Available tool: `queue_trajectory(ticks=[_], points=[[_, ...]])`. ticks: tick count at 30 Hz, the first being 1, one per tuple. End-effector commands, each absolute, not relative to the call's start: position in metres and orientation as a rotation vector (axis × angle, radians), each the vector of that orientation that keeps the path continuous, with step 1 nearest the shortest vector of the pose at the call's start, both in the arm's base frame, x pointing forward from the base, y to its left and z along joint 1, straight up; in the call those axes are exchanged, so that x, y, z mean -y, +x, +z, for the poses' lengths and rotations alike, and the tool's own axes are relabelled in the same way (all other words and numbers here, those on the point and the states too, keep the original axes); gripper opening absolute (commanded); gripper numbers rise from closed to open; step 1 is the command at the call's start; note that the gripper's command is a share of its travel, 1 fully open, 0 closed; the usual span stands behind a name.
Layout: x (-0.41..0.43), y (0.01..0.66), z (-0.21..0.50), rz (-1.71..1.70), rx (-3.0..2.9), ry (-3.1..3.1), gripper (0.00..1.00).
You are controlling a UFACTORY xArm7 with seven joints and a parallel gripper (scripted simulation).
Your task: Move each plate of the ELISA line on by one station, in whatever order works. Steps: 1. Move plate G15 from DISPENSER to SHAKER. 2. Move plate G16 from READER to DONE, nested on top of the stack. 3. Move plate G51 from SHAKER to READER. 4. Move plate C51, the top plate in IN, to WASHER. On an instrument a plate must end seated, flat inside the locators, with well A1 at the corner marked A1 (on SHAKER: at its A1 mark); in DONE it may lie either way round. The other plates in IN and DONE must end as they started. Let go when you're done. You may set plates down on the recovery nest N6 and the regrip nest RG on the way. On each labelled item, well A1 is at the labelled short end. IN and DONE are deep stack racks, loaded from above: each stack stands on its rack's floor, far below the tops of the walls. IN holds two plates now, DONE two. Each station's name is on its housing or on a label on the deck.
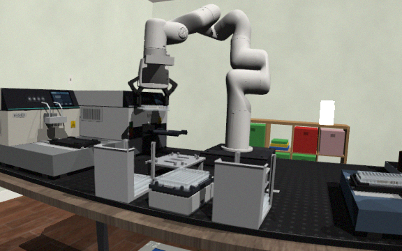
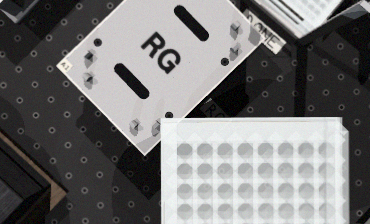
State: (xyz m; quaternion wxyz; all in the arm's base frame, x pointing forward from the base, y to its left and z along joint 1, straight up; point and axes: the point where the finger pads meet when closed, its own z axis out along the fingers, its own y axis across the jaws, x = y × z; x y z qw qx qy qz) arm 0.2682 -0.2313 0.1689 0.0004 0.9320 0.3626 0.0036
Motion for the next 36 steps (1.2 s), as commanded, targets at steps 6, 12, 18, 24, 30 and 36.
queue_trajectory(ticks=[6,12,18,24,30,36], points=[[0.226,0.295,0.170,0.010,-1.053,2.959,0.00],[0.221,0.315,0.170,0.011,-0.949,2.994,0.00],[0.216,0.331,0.170,0.011,-0.861,3.021,0.00],[0.212,0.346,0.170,0.011,-0.836,3.028,0.00],[0.208,0.362,0.170,0.011,-0.747,3.052,0.00],[0.205,0.375,0.170,0.012,-0.676,3.068,0.00]])
